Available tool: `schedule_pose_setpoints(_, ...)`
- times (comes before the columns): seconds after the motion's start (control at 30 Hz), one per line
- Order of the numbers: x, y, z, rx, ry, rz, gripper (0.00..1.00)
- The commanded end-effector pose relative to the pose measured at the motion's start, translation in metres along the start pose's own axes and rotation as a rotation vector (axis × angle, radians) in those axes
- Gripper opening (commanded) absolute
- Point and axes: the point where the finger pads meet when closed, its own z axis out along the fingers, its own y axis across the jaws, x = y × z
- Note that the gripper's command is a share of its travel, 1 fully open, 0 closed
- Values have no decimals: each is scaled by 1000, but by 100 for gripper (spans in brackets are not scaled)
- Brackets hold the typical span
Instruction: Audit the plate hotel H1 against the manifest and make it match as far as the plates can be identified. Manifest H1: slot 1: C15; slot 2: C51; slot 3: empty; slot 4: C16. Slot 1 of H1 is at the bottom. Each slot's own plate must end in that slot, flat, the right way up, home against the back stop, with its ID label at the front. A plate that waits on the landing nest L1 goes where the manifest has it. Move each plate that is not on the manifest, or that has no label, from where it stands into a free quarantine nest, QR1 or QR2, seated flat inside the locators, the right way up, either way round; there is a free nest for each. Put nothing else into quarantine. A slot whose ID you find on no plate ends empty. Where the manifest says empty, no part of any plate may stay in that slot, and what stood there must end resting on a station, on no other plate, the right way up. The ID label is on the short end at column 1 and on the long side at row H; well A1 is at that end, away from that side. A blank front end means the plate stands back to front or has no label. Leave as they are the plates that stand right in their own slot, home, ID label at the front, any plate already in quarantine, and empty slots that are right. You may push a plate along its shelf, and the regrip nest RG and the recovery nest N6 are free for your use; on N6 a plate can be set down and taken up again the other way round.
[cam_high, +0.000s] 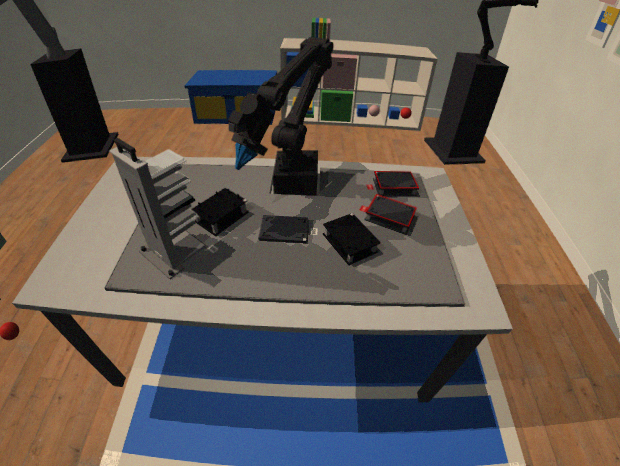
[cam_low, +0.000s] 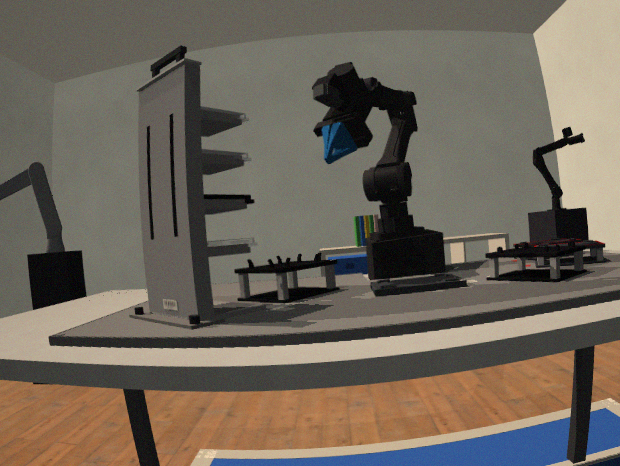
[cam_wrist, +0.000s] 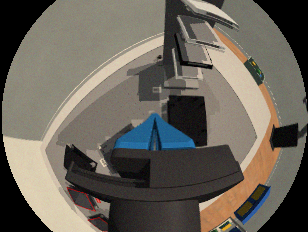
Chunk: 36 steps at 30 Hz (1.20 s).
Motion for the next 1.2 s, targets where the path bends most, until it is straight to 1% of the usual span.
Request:
schedule_pose_setpoints(0.0, -18, -11, -5, 10, -52, -17, 0)
schedule_pose_setpoints(0.03, -16, -15, -5, 11, -45, -18, 0)
schedule_pose_setpoints(0.17, -24, -28, -3, 13, -51, -21, 0)
schedule_pose_setpoints(0.2, -18, -32, -3, 14, -36, -22, 0)
schedule_pose_setpoints(0.23, -17, -35, -3, 15, -31, -23, 0)
schedule_pose_setpoints(0.37, -19, -49, -4, 16, -35, -25, 0)
schedule_pose_setpoints(0.43, -19, -49, -4, 16, -35, -25, 0)
schedule_pose_setpoints(0.57, -30, -63, -6, 19, -46, -28, 0)
schedule_pose_setpoints(0.67, -47, -75, -13, 24, -78, -34, 0)
schedule_pose_setpoints(0.93, -48, -104, -13, 33, -83, -44, 0)
schedule_pose_setpoints(1.0, -48, -104, -13, 33, -83, -44, 0)
schedule_pose_setpoints(1.03, -47, -100, -18, 24, -69, -46, 100)
schedule_pose_setpoints(1.07, -51, -95, -22, 14, -78, -57, 100)
schedule_pose_setpoints(1.1, -53, -95, -25, 15, -78, -57, 100)
schedule_pose_setpoints(1.17, -57, -100, -31, 27, -78, -48, 100)
